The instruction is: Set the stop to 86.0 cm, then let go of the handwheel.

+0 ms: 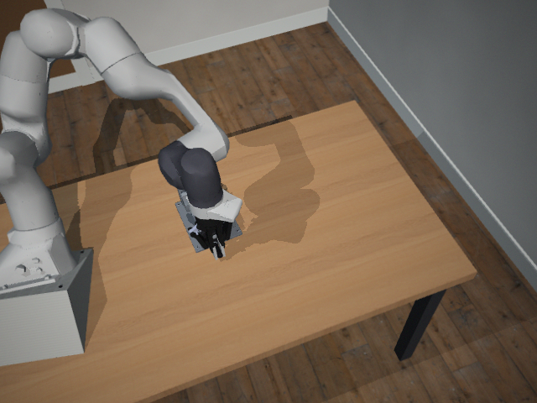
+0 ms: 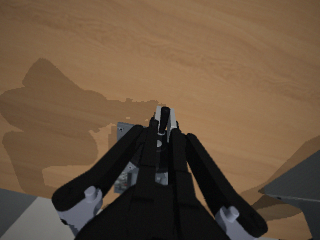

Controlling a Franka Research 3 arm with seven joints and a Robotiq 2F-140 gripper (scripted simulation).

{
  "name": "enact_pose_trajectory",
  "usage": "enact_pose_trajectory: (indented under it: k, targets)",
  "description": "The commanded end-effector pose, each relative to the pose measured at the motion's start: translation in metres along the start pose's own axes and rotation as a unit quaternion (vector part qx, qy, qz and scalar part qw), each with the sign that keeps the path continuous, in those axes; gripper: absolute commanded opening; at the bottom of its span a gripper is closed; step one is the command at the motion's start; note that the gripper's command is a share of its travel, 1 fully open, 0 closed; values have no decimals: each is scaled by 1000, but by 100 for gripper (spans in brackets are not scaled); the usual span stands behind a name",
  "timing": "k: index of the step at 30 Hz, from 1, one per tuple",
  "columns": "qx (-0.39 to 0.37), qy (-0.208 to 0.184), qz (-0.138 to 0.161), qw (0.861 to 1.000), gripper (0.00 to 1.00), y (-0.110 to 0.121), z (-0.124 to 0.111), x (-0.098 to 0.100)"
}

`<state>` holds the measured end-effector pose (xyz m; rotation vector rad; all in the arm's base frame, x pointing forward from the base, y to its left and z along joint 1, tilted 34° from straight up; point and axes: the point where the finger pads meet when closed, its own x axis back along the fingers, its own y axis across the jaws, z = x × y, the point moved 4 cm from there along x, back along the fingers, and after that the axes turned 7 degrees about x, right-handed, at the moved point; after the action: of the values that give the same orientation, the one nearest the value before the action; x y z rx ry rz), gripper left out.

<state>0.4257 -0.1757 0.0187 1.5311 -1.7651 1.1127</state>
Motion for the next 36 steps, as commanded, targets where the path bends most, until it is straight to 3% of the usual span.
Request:
enact_pose_trajectory:
  k: [1,12,19,26,36]
  targets:
    - [-3,1,1,1000,4,-10,1,-2]
    - [-3,1,1,1000,4,-29,3,6]
    - [-3,1,1,1000,4,-41,5,28]
    - [-3,1,1,1000,4,-38,4,49]
    - [-3,1,1,1000,4,-23,2,64]
